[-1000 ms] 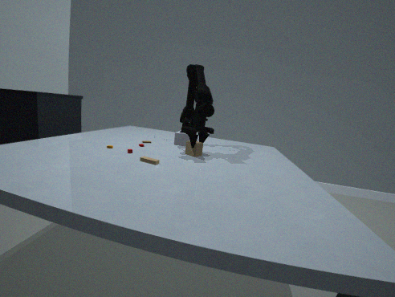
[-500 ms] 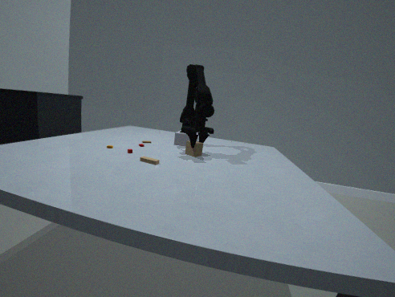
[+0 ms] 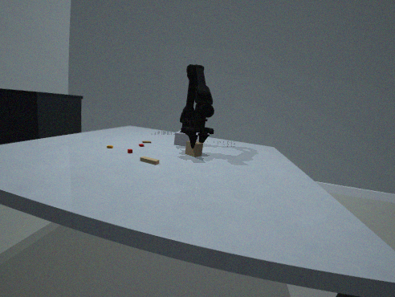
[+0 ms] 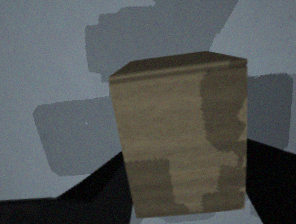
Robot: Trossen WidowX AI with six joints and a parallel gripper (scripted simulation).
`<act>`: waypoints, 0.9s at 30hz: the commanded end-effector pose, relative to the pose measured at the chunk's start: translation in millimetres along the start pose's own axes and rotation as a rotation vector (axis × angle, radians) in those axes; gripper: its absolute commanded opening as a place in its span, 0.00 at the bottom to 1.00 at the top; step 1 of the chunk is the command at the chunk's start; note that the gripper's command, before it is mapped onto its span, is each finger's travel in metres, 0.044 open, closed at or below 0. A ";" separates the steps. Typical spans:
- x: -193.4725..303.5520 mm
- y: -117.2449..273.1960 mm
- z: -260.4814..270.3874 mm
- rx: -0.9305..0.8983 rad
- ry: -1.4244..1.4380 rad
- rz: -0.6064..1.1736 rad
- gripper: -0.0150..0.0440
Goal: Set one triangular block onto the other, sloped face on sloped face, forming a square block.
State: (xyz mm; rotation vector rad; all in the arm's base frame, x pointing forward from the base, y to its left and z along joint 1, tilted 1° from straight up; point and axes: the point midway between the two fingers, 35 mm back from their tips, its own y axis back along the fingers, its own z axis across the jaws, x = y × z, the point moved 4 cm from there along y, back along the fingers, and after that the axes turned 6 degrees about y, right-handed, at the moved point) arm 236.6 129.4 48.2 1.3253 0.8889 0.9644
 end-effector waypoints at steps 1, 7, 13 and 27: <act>-1.6 -2.2 -0.2 -0.001 0.004 -0.008 0.25; -0.2 -0.3 0.0 0.000 0.000 0.000 0.25; -0.9 -1.3 -0.3 -0.002 0.004 -0.006 0.25; -0.2 -0.5 -0.2 0.000 0.000 0.000 0.74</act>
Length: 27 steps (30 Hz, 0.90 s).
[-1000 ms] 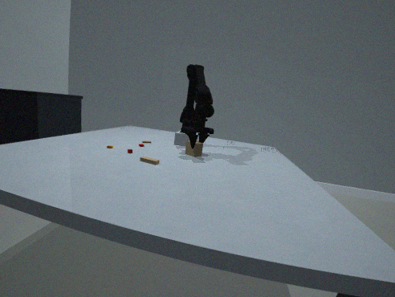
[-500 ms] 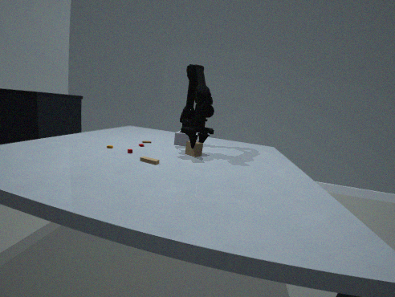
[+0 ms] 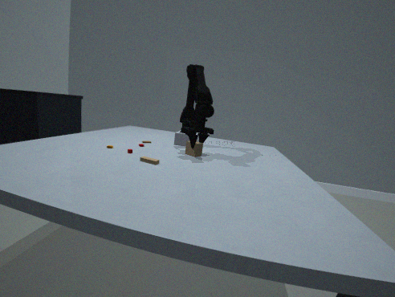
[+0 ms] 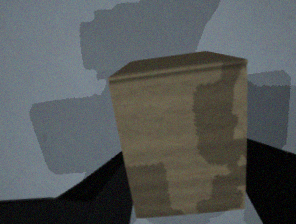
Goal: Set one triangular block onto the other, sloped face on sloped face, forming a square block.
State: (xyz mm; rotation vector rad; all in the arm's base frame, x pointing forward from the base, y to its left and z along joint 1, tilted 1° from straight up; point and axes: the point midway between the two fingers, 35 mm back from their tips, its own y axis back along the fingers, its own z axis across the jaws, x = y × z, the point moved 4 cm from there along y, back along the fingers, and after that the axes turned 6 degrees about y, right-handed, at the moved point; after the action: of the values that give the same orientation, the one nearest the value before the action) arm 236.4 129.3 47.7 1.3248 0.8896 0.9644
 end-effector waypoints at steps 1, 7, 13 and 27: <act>0.0 0.0 0.0 0.000 0.000 0.000 0.79; 0.0 0.0 0.0 0.000 0.000 0.000 1.00; 0.0 0.0 0.0 0.000 0.000 0.000 1.00; 0.3 110.5 0.3 0.000 0.000 0.000 1.00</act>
State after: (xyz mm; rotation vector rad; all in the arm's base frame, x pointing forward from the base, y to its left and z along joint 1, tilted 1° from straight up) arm 233.2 131.1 153.8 1.3231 0.8822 0.9767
